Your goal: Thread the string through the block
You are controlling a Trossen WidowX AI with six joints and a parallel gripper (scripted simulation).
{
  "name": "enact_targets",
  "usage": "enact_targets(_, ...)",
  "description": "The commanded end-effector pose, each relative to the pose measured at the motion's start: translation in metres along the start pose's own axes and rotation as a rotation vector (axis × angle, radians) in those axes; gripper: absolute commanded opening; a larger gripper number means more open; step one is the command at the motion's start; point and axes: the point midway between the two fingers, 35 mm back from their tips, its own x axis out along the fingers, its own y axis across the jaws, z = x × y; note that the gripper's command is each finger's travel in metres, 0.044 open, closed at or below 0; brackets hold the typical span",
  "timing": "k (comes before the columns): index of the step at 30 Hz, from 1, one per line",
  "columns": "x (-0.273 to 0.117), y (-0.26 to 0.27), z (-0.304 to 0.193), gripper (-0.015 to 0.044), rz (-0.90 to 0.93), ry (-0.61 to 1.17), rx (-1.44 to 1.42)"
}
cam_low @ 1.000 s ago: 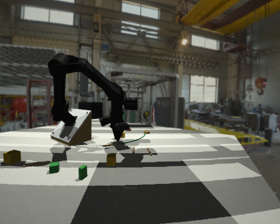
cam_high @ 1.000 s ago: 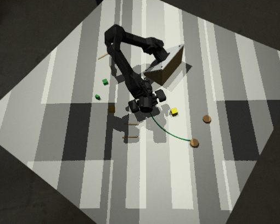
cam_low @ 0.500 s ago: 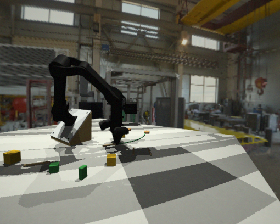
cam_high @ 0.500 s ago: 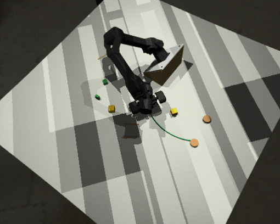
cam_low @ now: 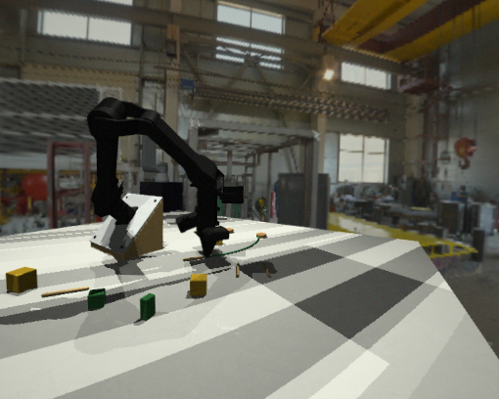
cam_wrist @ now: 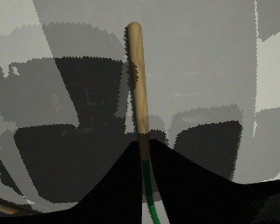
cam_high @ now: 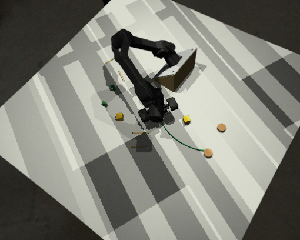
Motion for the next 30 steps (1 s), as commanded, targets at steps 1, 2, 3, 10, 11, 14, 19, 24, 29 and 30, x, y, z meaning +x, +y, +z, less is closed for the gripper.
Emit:
enact_targets(1, 0.000, 0.000, 0.000, 0.0000, 0.000, 0.000, 0.000)
enact_targets(2, 0.000, 0.000, 0.000, 0.0000, 0.000, 0.000, 0.000)
enact_targets(3, 0.000, 0.000, 0.000, 0.0000, 0.000, 0.000, 0.000)
enact_targets(10, -0.007, 0.000, -0.001, 0.0000, 0.000, 0.001, 0.000)
enact_targets(11, -0.008, 0.000, -0.001, 0.0000, 0.000, 0.002, 0.000)
enact_targets(14, -0.012, 0.001, -0.001, 0.0000, -0.001, 0.002, 0.000)
enact_targets(19, -0.018, 0.001, -0.002, 0.0000, -0.001, 0.003, 0.000)
enact_targets(24, -0.025, 0.001, -0.002, 0.0000, -0.001, 0.003, 0.000)
enact_targets(29, -0.031, 0.001, -0.002, 0.0000, -0.002, 0.004, 0.000)
enact_targets(30, -0.032, 0.001, -0.002, 0.0000, -0.002, 0.004, 0.000)
